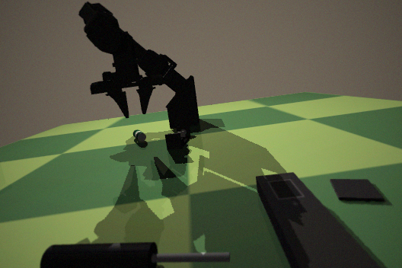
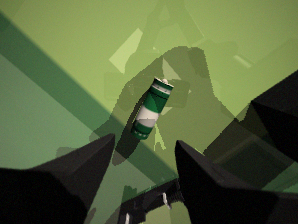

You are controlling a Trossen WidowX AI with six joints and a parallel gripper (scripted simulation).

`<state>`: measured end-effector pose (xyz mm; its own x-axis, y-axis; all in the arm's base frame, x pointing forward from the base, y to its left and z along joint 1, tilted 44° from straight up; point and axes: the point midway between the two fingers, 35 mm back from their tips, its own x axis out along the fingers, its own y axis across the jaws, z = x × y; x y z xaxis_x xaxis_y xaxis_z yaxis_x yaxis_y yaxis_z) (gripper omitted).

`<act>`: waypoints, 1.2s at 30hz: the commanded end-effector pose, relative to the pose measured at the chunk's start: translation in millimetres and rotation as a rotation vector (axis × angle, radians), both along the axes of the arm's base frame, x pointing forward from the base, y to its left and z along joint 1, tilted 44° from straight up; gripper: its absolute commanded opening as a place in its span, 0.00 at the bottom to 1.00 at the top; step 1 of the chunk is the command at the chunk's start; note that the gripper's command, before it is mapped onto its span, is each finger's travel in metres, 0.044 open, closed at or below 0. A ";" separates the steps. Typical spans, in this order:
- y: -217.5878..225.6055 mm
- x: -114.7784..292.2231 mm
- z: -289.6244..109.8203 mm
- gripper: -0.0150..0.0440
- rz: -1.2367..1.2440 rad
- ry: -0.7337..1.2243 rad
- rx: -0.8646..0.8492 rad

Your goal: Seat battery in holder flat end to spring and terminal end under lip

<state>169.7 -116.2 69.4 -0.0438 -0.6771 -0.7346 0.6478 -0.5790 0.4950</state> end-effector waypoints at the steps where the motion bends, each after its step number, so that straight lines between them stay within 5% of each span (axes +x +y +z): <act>1: -10.8 -10.1 -8.7 0.66 -0.235 -0.213 -0.031; 36: -38.5 -11.2 -38.4 0.66 -0.235 -0.213 -0.030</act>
<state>161.4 -152.5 37.3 -0.0442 -0.6928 -0.7198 0.3689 -0.6809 0.6327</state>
